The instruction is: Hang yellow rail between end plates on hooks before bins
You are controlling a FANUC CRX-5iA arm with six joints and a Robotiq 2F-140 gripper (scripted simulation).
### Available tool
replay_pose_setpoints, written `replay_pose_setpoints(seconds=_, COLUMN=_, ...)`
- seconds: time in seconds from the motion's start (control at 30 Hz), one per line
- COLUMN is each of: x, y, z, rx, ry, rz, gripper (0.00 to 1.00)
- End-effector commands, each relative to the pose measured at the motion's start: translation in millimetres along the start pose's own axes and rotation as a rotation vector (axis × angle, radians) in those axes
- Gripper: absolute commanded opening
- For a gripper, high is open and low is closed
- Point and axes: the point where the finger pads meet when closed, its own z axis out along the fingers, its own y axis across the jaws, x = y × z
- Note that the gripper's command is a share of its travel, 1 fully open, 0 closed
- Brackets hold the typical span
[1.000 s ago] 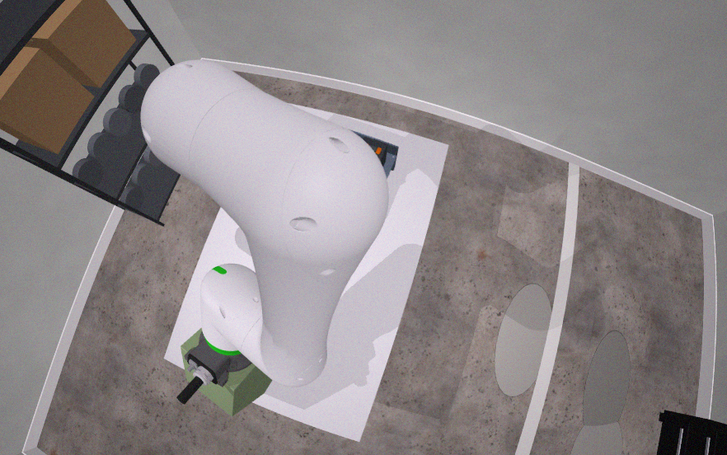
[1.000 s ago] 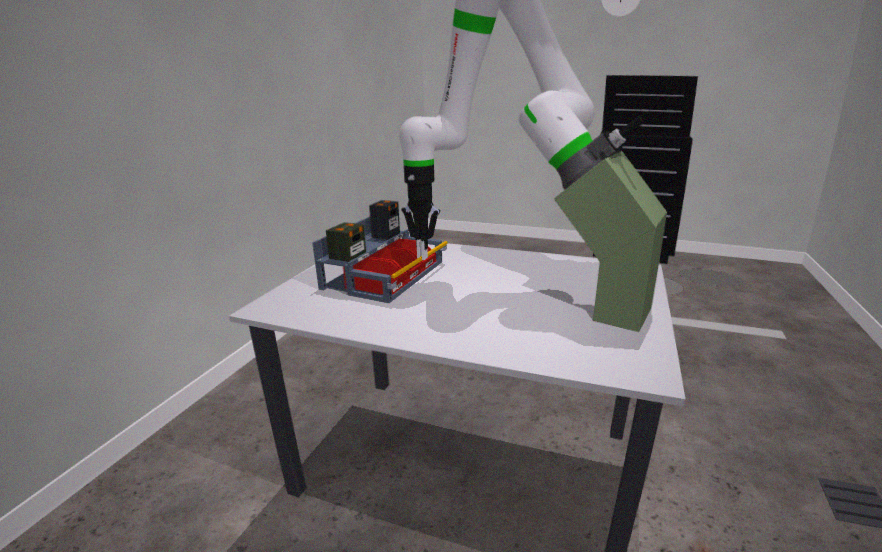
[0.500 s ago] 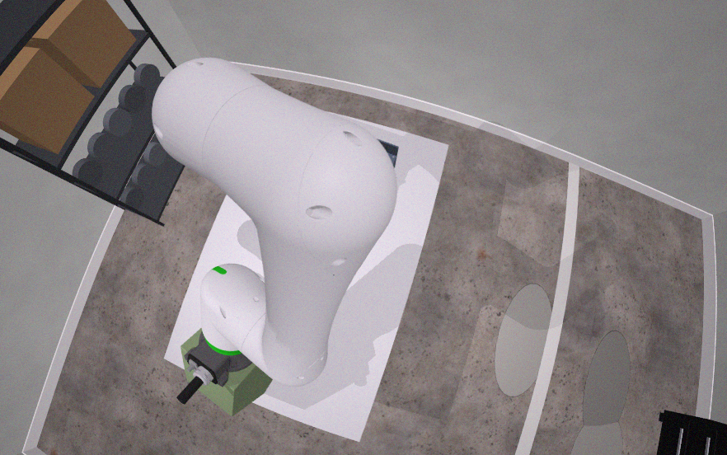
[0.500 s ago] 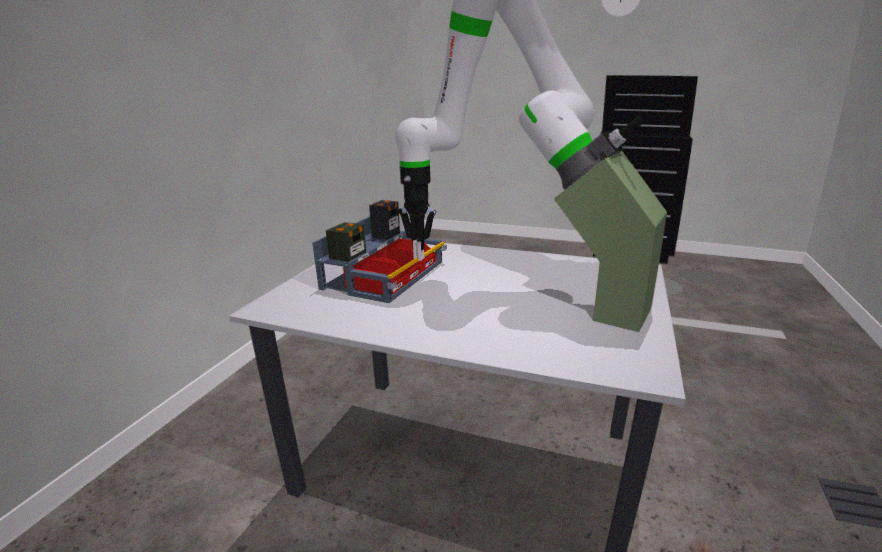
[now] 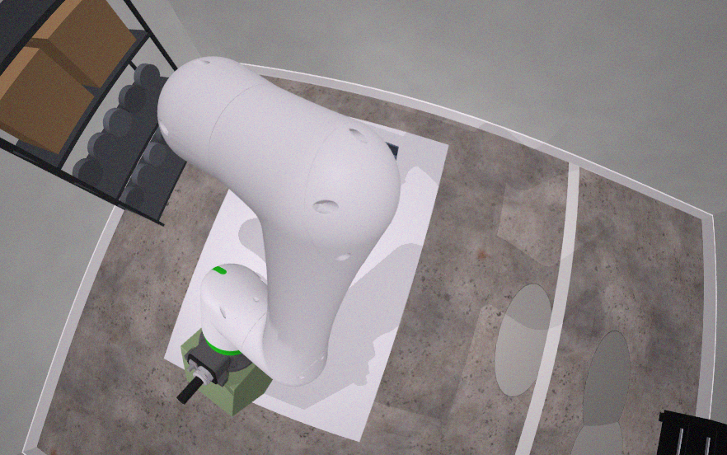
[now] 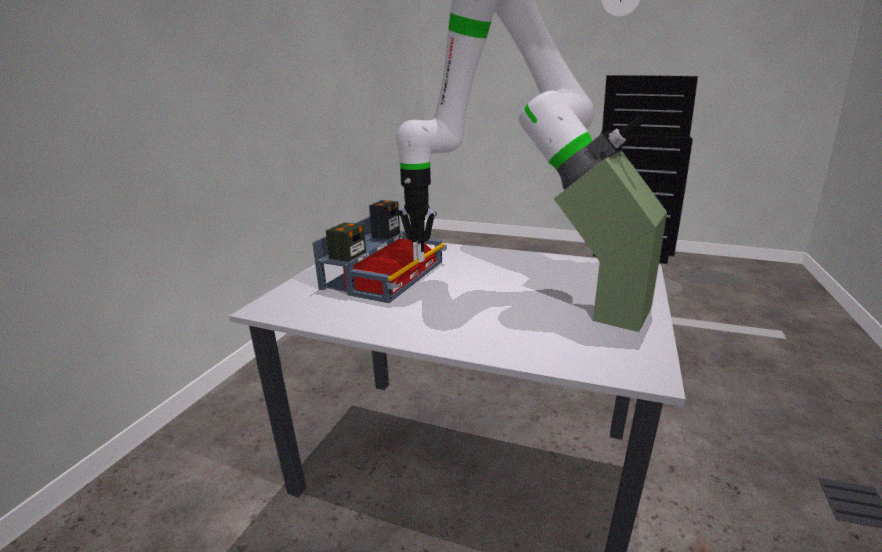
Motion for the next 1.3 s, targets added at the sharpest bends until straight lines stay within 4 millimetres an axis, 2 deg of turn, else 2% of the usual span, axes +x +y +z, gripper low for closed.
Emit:
replay_pose_setpoints(seconds=0.0, x=0, y=0, z=0, rx=0.0, ry=0.0, rz=0.0, gripper=0.0)
replay_pose_setpoints(seconds=0.17, x=0, y=0, z=6, rx=0.0, ry=0.0, rz=0.0, gripper=0.0)
replay_pose_setpoints(seconds=1.27, x=0, y=1, z=11, rx=0.0, ry=0.0, rz=0.0, gripper=0.0)
